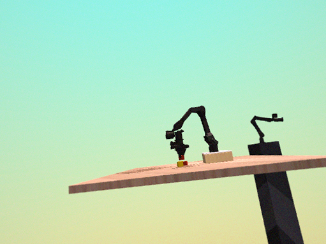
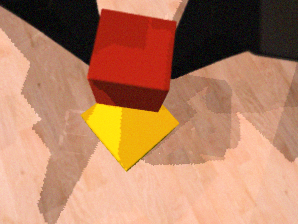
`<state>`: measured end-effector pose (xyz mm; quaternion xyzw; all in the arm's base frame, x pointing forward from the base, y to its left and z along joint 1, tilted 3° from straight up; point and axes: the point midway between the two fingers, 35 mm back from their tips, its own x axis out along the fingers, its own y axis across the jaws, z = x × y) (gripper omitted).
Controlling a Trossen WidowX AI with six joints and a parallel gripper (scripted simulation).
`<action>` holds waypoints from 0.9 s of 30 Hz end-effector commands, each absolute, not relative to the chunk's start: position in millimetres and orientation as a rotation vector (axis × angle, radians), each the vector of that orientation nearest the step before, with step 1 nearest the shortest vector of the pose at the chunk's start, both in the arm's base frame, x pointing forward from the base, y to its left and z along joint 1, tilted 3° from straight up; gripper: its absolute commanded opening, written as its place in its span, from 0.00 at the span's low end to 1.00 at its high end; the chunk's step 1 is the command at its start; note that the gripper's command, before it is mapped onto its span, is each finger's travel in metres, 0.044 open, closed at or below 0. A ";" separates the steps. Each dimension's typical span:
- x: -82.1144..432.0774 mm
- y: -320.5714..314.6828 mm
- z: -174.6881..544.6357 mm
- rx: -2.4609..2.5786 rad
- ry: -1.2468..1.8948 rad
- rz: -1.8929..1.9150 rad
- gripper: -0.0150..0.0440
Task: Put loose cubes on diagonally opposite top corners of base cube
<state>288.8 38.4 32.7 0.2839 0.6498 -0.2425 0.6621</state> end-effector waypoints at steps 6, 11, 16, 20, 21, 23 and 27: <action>289.0 39.6 26.7 0.648 1.468 -0.548 0.43; 289.0 39.7 25.5 0.645 1.468 -0.545 0.43; 289.0 39.7 25.1 0.644 1.469 -0.544 0.43; 289.0 39.7 25.1 0.644 1.469 -0.544 0.43; 289.0 39.7 25.1 0.644 1.469 -0.544 0.43; 289.0 39.7 25.1 0.644 1.469 -0.544 0.43; 289.0 39.7 25.1 0.644 1.469 -0.544 0.57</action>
